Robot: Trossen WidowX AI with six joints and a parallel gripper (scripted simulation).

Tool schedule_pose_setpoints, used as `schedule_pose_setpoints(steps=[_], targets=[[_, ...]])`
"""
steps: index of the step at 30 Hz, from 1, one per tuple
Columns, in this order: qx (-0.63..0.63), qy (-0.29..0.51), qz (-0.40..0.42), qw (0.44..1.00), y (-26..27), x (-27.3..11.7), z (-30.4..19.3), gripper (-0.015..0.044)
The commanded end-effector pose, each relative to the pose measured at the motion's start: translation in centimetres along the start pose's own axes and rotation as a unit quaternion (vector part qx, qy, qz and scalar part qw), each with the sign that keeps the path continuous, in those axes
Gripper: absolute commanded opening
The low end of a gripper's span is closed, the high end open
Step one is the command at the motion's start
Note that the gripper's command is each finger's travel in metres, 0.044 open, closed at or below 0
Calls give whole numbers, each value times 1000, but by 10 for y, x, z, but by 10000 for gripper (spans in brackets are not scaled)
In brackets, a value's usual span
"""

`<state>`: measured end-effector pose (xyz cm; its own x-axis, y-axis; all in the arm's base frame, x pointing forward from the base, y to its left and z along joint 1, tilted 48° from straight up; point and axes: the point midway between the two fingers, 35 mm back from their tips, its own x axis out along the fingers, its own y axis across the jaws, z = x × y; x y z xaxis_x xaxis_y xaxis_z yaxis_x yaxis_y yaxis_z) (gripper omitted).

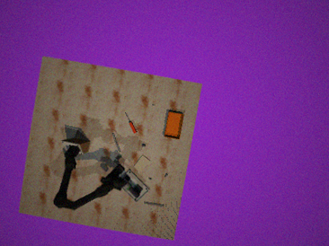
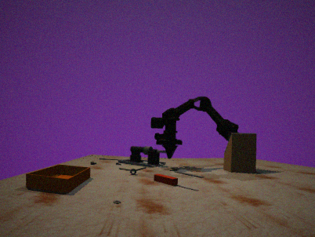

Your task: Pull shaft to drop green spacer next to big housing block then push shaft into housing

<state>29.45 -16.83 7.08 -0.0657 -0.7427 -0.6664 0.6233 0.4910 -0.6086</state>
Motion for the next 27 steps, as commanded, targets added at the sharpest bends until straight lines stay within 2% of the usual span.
schedule_pose_setpoints(steps=[1,27], targets=[[0,1,0,1000,0,0,-2,0],[0,1,0,1000,0,0,-5,0]])
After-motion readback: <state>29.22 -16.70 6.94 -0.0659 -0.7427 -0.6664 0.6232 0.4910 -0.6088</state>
